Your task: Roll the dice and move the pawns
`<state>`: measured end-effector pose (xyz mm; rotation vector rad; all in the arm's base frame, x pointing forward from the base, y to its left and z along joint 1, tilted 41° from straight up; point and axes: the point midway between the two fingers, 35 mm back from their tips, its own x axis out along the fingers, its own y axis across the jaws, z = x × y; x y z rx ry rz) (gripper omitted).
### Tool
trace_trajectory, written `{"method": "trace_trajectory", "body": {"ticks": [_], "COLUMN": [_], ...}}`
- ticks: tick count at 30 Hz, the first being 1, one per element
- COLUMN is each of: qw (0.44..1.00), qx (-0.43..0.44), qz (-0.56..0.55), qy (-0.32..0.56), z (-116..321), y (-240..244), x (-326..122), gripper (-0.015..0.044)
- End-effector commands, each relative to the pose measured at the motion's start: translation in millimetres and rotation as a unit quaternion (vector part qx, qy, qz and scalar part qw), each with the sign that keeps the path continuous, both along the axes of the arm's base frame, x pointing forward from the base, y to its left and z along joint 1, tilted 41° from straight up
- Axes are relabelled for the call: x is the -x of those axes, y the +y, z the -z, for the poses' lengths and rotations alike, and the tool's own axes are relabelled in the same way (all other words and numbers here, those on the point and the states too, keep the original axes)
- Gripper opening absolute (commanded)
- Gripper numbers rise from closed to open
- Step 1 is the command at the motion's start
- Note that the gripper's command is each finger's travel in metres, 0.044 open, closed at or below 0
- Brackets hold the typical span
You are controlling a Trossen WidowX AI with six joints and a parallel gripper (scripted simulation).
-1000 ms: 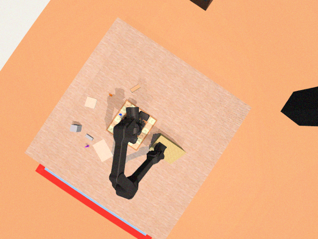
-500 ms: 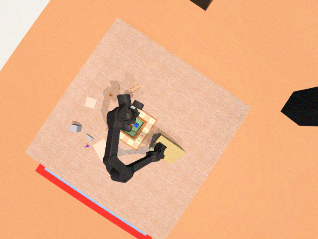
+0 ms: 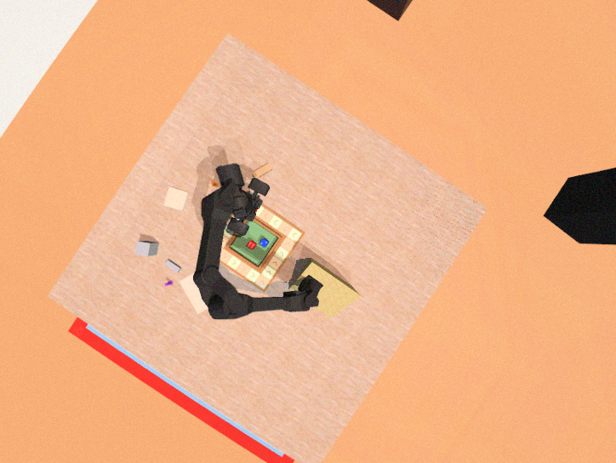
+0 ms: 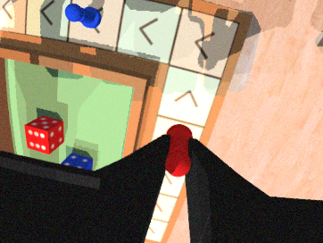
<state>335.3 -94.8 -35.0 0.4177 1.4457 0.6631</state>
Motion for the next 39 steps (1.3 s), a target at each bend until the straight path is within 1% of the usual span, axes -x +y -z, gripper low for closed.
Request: {"method": "trace_trajectory", "body": {"ticks": [1, 5, 12, 29, 39], "qw": [1.000, 1.000, 1.000, 1.000, 1.000], "qx": [-0.001, -0.001, -0.002, -0.002, 0.001], "qz": [0.002, 0.002, 0.002, 0.002, 0.000], "qy": [-0.003, -0.003, -0.003, -0.004, -0.006], "z": [7, 12, 33, 47, 44], "y": [2, 5, 24, 36, 32], "x": [-11, -11, -11, -11, -12], "gripper": [0.0000, 0.0000, 0.0000, 0.0000, 0.0263]}}
